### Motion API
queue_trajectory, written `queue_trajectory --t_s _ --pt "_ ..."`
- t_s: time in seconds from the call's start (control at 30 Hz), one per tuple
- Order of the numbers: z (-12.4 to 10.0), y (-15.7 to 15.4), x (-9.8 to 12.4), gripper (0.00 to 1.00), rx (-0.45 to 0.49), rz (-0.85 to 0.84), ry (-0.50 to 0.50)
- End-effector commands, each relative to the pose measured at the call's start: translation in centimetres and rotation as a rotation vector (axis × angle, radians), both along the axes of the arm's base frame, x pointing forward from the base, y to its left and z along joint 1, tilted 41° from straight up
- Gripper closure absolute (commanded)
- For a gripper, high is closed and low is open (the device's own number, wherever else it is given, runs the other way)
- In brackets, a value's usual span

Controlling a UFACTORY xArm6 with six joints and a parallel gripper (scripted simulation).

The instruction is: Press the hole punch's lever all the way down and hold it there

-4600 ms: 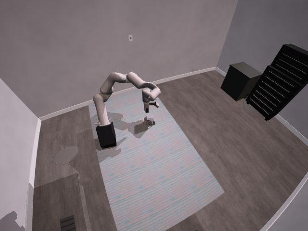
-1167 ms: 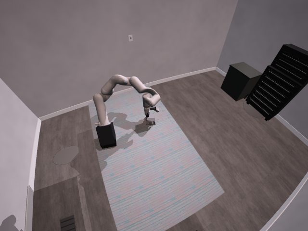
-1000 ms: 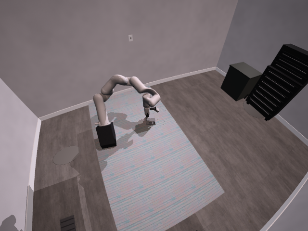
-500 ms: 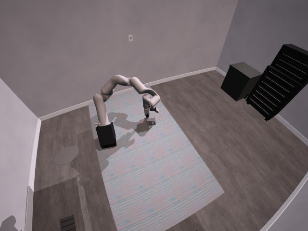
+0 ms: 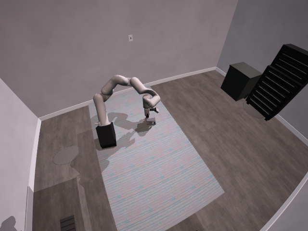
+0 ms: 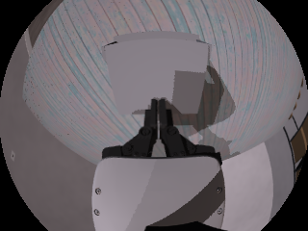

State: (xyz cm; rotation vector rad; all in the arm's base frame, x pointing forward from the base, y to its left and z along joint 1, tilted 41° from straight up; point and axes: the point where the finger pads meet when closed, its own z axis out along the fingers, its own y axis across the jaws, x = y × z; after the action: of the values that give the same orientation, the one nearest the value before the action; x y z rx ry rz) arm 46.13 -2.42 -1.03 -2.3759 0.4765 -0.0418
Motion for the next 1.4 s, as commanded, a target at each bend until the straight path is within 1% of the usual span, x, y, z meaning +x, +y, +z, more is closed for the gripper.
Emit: queue_trajectory --t_s 0.0,1.37 --pt "-0.25 0.17 0.18 1.0 -0.002 -0.002 -0.003" --pt "-0.76 0.61 0.28 1.0 -0.002 -0.002 -0.003"
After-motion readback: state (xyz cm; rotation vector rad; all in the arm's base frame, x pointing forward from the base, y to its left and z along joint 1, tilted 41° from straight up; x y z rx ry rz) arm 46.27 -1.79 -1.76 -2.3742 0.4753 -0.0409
